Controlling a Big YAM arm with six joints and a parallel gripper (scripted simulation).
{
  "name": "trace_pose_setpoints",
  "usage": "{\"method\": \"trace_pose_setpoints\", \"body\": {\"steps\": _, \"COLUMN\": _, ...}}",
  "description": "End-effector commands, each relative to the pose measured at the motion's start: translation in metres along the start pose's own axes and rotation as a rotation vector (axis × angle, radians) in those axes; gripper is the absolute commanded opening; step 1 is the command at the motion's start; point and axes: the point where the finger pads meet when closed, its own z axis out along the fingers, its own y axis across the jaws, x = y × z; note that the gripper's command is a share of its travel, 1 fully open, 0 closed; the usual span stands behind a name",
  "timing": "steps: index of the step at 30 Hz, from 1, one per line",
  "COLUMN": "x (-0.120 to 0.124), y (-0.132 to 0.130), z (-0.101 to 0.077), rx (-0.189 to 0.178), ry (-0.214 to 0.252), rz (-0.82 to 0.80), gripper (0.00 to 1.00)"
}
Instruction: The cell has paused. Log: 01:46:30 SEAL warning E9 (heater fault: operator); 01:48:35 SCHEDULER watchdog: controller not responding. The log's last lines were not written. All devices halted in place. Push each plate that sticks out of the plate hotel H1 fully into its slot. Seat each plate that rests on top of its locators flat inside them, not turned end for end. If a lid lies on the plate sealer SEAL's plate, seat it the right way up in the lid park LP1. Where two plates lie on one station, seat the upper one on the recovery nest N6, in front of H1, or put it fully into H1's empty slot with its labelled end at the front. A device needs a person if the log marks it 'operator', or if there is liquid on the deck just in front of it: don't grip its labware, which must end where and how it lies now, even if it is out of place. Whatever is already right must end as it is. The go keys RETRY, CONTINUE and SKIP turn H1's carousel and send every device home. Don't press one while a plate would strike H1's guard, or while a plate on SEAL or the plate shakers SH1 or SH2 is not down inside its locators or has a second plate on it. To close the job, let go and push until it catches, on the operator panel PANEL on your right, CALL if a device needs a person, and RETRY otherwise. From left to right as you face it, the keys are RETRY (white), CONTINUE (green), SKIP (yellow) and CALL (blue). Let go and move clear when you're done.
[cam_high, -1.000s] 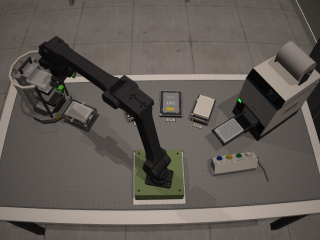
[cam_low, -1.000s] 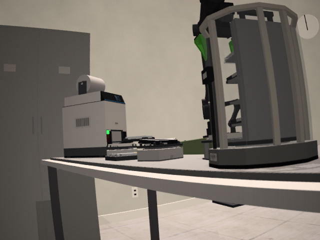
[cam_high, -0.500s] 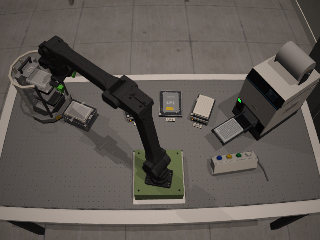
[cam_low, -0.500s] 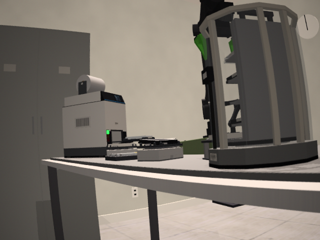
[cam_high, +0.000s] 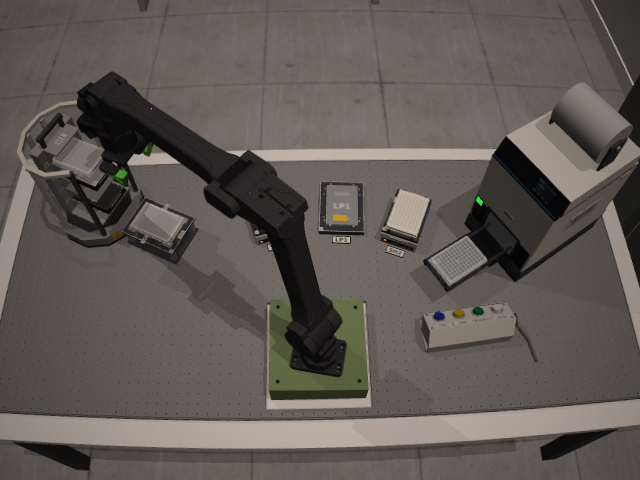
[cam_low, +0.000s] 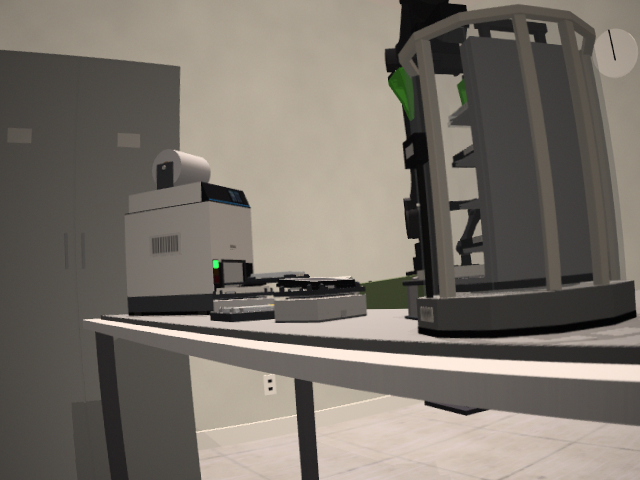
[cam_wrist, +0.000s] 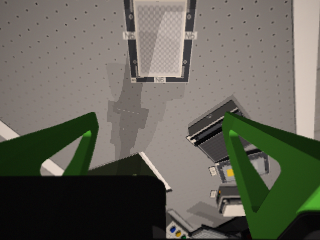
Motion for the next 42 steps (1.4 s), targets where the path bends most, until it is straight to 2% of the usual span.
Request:
{"method": "trace_pose_setpoints", "body": {"steps": 1, "x": -0.013, "y": 0.001, "z": -0.029, "rx": 0.013, "ry": -0.057, "rz": 0.009, "gripper": 1.0}}
{"method": "trace_pose_setpoints", "body": {"steps": 7, "x": -0.013, "y": 0.001, "z": -0.029, "rx": 0.013, "ry": -0.057, "rz": 0.009, "gripper": 1.0}}
{"method": "trace_pose_setpoints", "body": {"steps": 8, "x": -0.004, "y": -0.012, "z": -0.043, "rx": 0.019, "ry": -0.084, "rz": 0.063, "gripper": 1.0}}
{"method": "trace_pose_setpoints", "body": {"steps": 9, "x": 0.008, "y": -0.01, "z": -0.02, "rx": 0.007, "ry": -0.034, "rz": 0.094, "gripper": 1.0}}
{"method": "trace_pose_setpoints", "body": {"steps": 18, "x": 0.027, "y": -0.032, "z": -0.018, "rx": 0.006, "ry": -0.047, "rz": 0.394, "gripper": 1.0}}
{"method": "trace_pose_setpoints", "body": {"steps": 20, "x": 0.027, "y": -0.032, "z": -0.018, "rx": 0.006, "ry": -0.047, "rz": 0.394, "gripper": 1.0}}
{"method": "trace_pose_setpoints", "body": {"steps": 21, "x": 0.024, "y": -0.033, "z": 0.004, "rx": 0.001, "ry": -0.005, "rz": 0.423, "gripper": 1.0}}
{"method": "trace_pose_setpoints", "body": {"steps": 22, "x": 0.026, "y": -0.035, "z": 0.004, "rx": 0.0, "ry": -0.005, "rz": 0.456, "gripper": 1.0}}
{"method": "trace_pose_setpoints", "body": {"steps": 24, "x": 0.037, "y": -0.041, "z": -0.018, "rx": 0.003, "ry": -0.047, "rz": 0.528, "gripper": 1.0}}
{"method": "trace_pose_setpoints", "body": {"steps": 26, "x": 0.041, "y": -0.045, "z": -0.018, "rx": 0.002, "ry": -0.047, "rz": 0.585, "gripper": 1.0}}
{"method": "trace_pose_setpoints", "body": {"steps": 37, "x": 0.063, "y": -0.066, "z": -0.017, "rx": 0.005, "ry": -0.047, "rz": 0.563, "gripper": 1.0}}
{"method": "trace_pose_setpoints", "body": {"steps": 38, "x": 0.061, "y": -0.069, "z": 0.004, "rx": -0.001, "ry": -0.005, "rz": 0.561, "gripper": 1.0}}
{"method": "trace_pose_setpoints", "body": {"steps": 39, "x": 0.063, "y": -0.071, "z": 0.004, "rx": -0.001, "ry": -0.005, "rz": 0.561, "gripper": 1.0}}
{"method": "trace_pose_setpoints", "body": {"steps": 41, "x": 0.073, "y": -0.075, "z": -0.017, "rx": 0.005, "ry": -0.046, "rz": 0.563, "gripper": 1.0}}
{"method": "trace_pose_setpoints", "body": {"steps": 42, "x": 0.075, "y": -0.077, "z": -0.017, "rx": 0.006, "ry": -0.046, "rz": 0.563, "gripper": 1.0}}
